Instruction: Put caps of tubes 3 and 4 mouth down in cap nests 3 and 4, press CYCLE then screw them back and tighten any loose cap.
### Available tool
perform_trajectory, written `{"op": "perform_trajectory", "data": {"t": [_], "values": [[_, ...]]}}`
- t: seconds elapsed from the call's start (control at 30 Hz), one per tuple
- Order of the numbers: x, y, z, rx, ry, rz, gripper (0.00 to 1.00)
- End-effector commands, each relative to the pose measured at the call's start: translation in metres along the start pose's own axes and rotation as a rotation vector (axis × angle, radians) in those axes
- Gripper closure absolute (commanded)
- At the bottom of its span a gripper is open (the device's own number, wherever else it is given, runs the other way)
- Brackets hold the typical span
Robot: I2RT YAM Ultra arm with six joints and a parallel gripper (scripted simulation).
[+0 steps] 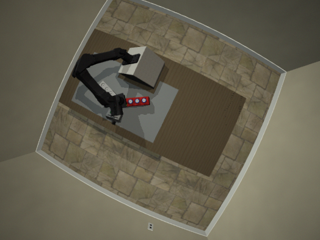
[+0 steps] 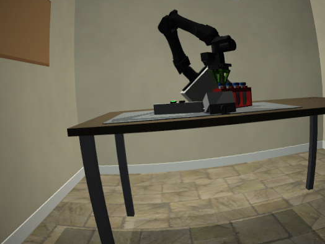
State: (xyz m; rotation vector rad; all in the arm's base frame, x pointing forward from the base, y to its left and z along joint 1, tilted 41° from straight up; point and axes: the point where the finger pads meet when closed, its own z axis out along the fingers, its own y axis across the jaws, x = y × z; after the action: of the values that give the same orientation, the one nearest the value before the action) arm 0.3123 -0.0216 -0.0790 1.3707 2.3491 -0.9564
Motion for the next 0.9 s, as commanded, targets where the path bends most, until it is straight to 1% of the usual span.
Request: {"op": "perform_trajectory", "data": {"t": [0.0,0.03,0.37,0.4,0.73,0.8,0.87], "values": [[-0.0009,0.0021,-0.003,-0.011,-0.005,0.252,1.0],[-0.0009,0.0021,-0.0029,-0.011,-0.004,0.292,1.0],[-0.0009,0.0021,-0.003,-0.011,-0.004,0.292,1.0],[-0.0009,0.0021,-0.003,-0.011,-0.004,0.292,0.51],[-0.0009,0.0022,-0.003,-0.011,-0.004,0.292,0.51],[-0.0008,0.0022,-0.0034,-0.011,-0.005,0.126,0.51],[-0.0008,0.0022,-0.0034,-0.011,-0.005,0.126,0.51]]}}
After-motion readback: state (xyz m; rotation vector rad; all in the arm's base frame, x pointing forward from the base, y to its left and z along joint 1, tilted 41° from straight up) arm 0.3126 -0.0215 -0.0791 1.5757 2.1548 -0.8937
